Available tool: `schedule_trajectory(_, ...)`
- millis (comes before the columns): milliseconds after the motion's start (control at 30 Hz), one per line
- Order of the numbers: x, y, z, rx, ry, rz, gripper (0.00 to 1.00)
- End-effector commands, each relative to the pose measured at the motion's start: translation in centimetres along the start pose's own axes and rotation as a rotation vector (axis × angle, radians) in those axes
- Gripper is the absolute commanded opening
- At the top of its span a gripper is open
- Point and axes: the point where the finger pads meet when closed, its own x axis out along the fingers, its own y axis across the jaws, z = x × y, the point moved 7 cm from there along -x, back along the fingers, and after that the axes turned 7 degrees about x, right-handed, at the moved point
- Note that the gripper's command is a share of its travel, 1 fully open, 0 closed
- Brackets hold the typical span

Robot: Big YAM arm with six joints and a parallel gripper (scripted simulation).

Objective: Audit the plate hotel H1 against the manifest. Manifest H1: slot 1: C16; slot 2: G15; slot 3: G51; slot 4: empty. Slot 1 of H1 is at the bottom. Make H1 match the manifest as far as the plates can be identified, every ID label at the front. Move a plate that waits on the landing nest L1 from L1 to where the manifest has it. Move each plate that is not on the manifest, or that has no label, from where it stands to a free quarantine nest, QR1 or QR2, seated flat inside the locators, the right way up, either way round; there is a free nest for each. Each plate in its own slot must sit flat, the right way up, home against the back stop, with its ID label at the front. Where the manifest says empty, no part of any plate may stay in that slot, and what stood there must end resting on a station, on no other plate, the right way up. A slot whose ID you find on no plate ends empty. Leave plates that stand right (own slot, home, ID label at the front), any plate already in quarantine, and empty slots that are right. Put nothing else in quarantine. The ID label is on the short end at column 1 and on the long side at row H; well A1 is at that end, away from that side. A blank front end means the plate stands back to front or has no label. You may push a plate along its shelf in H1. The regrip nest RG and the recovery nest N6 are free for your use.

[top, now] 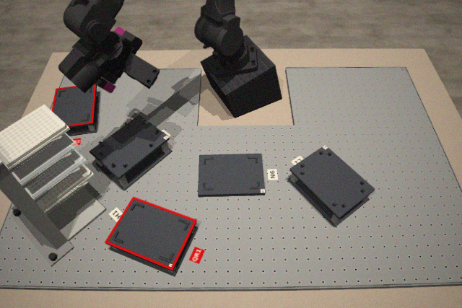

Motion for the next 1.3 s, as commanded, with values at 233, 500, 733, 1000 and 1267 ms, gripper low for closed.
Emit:
schedule_trajectory(233, -0.2, -0.1, -0.2, 0.005, 0.001, -0.006, 1.0)
schedule_trajectory(500, -0.2, -0.1, -0.2, 0.005, 0.001, -0.006, 1.0)
schedule_trajectory(733, -2.0, -0.4, 1.0, 0.136, -0.031, -0.109, 0.0)
schedule_trajectory(1000, -3.7, -1.1, 2.5, 0.247, -0.077, -0.175, 0.0)
schedule_trajectory(1267, -5.5, -2.3, 3.5, 0.29, -0.101, -0.19, 0.0)
